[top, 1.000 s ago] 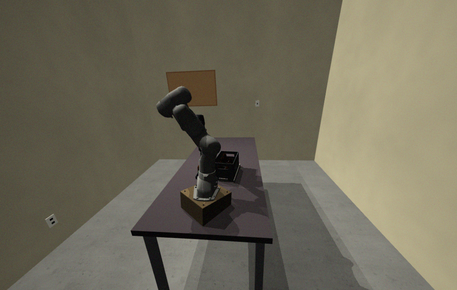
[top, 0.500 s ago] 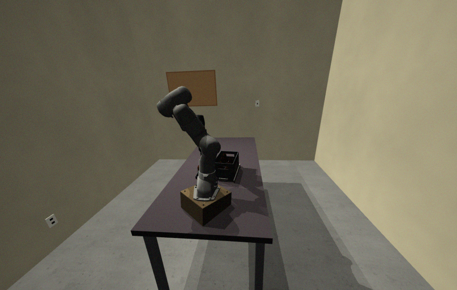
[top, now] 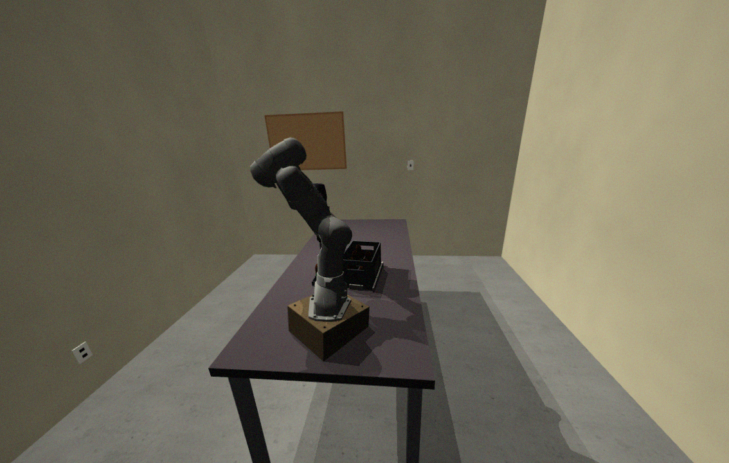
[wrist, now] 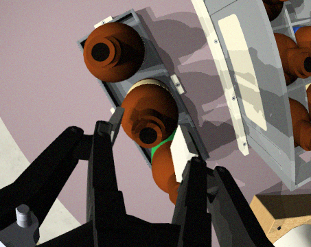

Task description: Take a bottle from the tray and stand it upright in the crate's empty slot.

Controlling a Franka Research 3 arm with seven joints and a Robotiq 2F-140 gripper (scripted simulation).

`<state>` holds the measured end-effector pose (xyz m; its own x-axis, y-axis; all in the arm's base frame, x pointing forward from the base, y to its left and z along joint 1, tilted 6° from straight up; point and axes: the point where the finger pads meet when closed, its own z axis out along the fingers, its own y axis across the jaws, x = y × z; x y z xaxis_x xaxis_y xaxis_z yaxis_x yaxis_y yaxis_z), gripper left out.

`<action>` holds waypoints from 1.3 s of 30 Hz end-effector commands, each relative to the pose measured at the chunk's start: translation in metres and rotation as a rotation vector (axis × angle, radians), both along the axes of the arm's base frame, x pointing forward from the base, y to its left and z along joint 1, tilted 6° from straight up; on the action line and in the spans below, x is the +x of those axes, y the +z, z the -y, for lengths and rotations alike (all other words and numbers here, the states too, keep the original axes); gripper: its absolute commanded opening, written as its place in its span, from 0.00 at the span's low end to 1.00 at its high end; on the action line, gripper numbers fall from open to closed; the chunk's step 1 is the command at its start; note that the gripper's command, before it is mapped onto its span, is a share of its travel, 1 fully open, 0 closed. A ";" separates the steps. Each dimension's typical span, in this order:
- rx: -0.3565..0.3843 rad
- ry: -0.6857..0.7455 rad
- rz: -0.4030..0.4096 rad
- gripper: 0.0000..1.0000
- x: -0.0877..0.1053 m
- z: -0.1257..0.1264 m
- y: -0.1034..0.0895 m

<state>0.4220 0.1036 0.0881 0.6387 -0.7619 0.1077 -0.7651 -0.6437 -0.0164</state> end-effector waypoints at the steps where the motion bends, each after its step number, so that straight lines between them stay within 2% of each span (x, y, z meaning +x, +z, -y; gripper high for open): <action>1: -0.001 0.004 -0.001 0.38 0.000 0.001 -0.001; 18: -0.001 0.004 -0.001 0.38 0.000 0.001 -0.001; 19: -0.001 0.004 -0.001 0.00 0.000 0.001 -0.001; 39: -0.001 0.004 -0.001 0.00 0.000 0.001 -0.001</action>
